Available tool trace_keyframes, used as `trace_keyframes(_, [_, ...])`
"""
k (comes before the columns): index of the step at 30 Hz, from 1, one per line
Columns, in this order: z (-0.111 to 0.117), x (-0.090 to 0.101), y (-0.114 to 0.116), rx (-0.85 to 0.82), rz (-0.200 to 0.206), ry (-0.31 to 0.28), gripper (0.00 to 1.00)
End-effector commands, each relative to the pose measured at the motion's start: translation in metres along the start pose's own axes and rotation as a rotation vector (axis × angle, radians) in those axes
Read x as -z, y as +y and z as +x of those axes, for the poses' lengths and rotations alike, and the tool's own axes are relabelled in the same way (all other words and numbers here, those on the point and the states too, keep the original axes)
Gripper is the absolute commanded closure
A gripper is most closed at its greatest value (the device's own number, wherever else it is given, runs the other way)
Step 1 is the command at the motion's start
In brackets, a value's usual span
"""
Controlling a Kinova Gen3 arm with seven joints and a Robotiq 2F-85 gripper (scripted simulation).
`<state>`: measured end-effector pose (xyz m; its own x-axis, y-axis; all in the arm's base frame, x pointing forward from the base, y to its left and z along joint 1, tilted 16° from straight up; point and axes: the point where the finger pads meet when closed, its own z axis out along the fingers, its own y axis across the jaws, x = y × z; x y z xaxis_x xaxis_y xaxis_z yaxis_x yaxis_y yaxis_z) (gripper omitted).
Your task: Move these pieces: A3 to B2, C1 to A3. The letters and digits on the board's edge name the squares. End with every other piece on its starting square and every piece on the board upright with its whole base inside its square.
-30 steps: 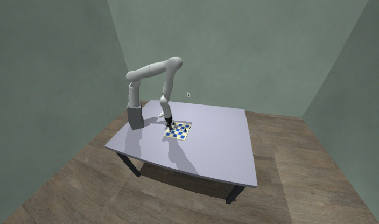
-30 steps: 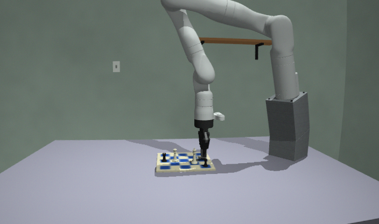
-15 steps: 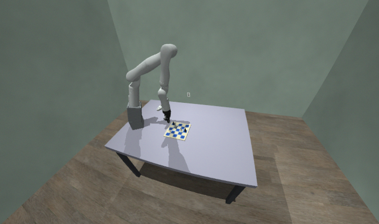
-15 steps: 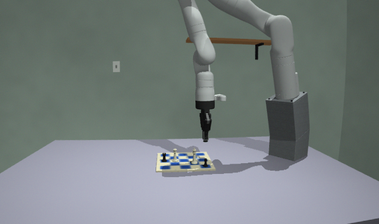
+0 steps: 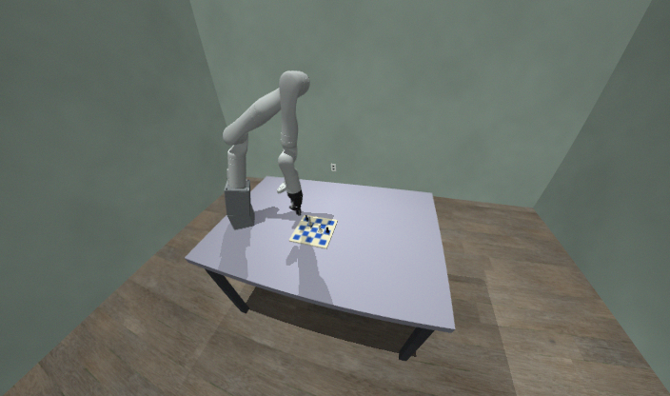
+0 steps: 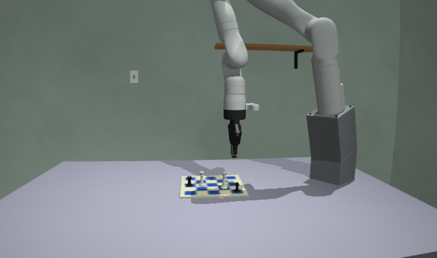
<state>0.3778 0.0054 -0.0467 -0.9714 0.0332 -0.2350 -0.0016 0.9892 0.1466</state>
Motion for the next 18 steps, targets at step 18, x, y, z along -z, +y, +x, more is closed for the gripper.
trace_keyframes(18, [-0.079,0.001,0.071,0.755,0.001,-0.002,1.00])
